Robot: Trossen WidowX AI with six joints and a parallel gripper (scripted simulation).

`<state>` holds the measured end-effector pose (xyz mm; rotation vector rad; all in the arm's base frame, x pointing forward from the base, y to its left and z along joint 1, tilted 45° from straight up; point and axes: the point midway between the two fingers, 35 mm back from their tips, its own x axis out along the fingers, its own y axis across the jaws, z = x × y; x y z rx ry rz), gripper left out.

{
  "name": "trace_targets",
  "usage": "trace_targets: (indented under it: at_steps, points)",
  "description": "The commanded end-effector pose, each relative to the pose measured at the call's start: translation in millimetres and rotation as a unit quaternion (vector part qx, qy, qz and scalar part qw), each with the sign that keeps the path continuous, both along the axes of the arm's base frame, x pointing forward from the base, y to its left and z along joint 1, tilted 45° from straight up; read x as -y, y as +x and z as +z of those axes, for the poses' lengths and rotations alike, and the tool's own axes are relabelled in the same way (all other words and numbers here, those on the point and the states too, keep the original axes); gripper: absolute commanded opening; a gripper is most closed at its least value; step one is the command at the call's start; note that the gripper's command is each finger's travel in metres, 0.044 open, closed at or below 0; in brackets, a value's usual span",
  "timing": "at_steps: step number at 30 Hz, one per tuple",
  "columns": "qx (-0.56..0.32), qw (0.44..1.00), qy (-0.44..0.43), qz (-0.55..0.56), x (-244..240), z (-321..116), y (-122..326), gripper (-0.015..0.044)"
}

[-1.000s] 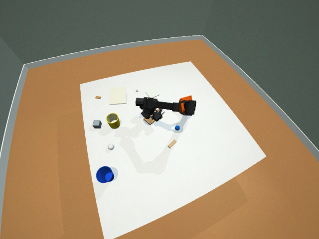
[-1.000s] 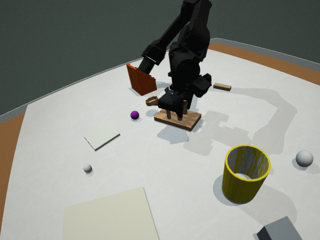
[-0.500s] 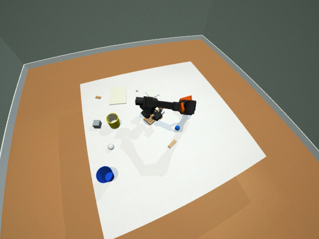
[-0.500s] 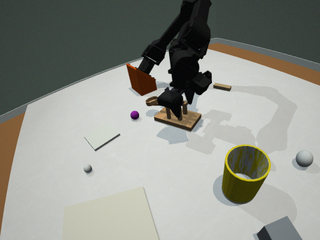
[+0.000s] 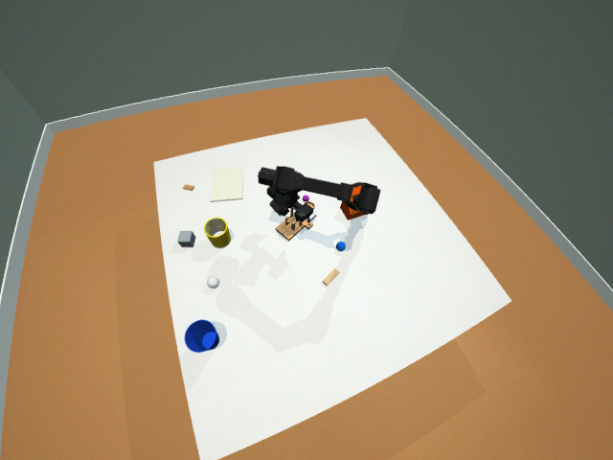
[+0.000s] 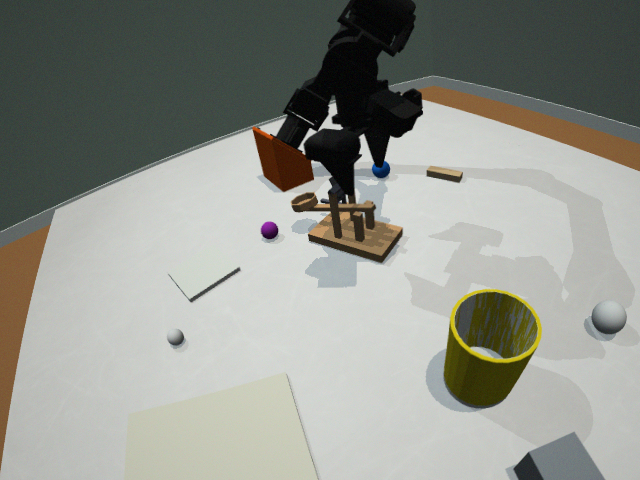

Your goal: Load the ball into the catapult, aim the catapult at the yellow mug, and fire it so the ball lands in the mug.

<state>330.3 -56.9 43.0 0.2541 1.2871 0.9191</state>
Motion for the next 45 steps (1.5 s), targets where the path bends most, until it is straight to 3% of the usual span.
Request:
trace_targets:
  at_steps: [1, 8, 45]
  points:
    - [0.003, 1.000, -0.002, 0.000, 8, 7, -2, 0.0440]
    - [0.003, 1.000, -0.001, 0.000, -25, -27, 0, 0.0440]
    - [0.004, 1.000, 0.000, 0.000, -63, -63, -1, 0.0440]
